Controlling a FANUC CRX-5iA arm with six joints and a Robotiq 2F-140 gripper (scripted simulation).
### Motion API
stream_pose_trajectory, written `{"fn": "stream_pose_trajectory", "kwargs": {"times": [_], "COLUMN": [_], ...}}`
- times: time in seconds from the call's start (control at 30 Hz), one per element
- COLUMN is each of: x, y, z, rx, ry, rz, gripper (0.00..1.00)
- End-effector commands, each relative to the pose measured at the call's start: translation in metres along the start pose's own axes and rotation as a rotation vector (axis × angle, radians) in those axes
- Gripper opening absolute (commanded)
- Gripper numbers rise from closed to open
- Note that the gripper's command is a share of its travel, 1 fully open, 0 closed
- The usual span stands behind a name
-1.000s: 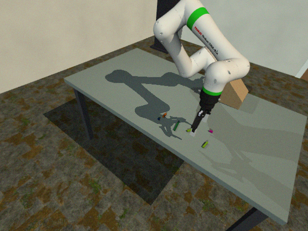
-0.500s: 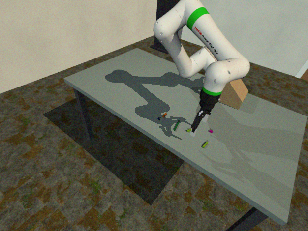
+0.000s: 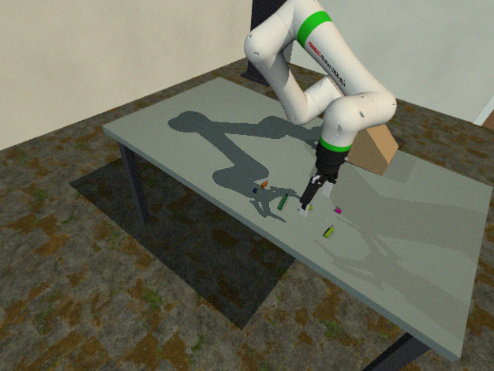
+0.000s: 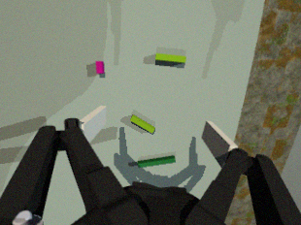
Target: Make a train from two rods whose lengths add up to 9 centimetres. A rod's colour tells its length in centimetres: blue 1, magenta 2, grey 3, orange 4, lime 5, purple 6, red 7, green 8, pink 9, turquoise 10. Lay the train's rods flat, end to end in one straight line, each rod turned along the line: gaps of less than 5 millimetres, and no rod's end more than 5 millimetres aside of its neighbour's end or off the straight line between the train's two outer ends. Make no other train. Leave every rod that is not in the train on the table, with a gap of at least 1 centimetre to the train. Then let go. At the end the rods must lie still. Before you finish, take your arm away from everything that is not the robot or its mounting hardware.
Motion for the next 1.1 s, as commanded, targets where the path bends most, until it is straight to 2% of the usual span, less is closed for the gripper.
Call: {"fn": "stream_pose_trajectory", "kwargs": {"times": [0.0,0.27,0.33,0.37,0.83,0.9,0.93,1.07], "x": [0.012,0.034,0.034,0.041,0.071,0.071,0.076,0.081], "y": [0.017,0.052,0.052,0.066,0.13,0.13,0.144,0.161], "z": [-0.004,-0.01,-0.01,-0.011,-0.017,-0.017,-0.018,-0.019], "rx": [0.004,0.008,0.008,0.009,0.008,0.008,0.008,0.006], "ry": [0.002,0.001,0.001,0.0,-0.002,-0.002,-0.002,-0.001], "rz": [0.167,0.492,0.492,0.607,1.143,1.143,1.258,1.391], "gripper": [1.0,1.0,1.0,1.0,1.0,1.0,1.0,1.0]}}
Point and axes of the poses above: the point where the finger pads meet when closed, its own z axis out along the fingers, its own x axis across the jaws, y = z × x, the point moved 10 cm from there along -z, back along the fingers, and after that the axes turned 10 degrees about z, right-handed, at the moved point
